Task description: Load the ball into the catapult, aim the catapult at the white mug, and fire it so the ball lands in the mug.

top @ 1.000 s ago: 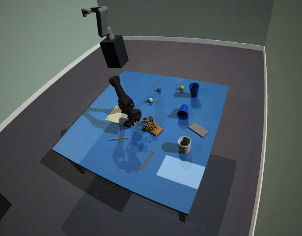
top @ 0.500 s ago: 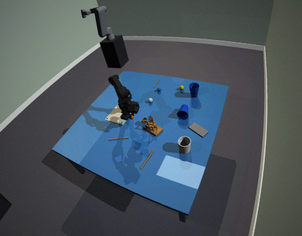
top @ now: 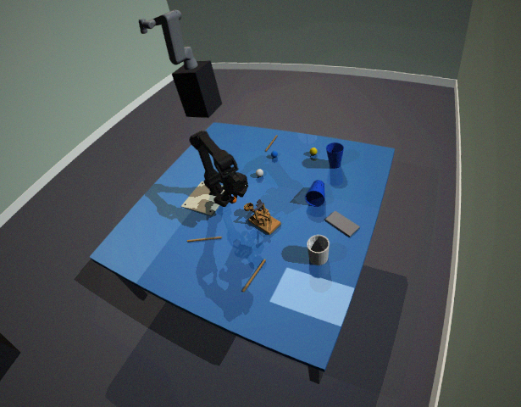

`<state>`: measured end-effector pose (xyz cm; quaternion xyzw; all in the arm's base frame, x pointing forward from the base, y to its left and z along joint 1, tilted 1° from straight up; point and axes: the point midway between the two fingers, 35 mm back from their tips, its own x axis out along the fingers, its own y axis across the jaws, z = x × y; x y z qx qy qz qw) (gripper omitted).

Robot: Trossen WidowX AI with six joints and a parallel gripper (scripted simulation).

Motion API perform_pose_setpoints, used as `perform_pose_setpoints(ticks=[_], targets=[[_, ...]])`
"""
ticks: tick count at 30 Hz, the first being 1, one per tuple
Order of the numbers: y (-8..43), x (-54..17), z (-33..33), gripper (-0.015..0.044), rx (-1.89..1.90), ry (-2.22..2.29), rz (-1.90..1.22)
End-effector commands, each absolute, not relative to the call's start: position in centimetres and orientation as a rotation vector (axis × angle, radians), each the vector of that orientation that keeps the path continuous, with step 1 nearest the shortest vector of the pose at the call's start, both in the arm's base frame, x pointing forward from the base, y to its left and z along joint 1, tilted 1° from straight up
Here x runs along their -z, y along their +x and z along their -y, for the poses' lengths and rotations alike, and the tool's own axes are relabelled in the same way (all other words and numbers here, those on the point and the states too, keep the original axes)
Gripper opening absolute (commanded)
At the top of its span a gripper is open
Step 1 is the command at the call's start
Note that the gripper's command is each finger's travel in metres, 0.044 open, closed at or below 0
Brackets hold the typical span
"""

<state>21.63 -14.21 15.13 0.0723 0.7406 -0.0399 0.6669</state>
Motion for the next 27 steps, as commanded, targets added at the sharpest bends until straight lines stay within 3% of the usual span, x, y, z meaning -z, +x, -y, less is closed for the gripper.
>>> perform_pose_setpoints(ticks=[1, 13, 27], targets=[[22.9, -14.6, 13.4, 0.0000, 0.121, 0.204, -1.724], [26.3, -12.5, 10.2, 0.0000, 0.240, 0.304, -1.881], [26.4, -10.9, 10.3, 0.0000, 0.254, 0.353, -1.887]])
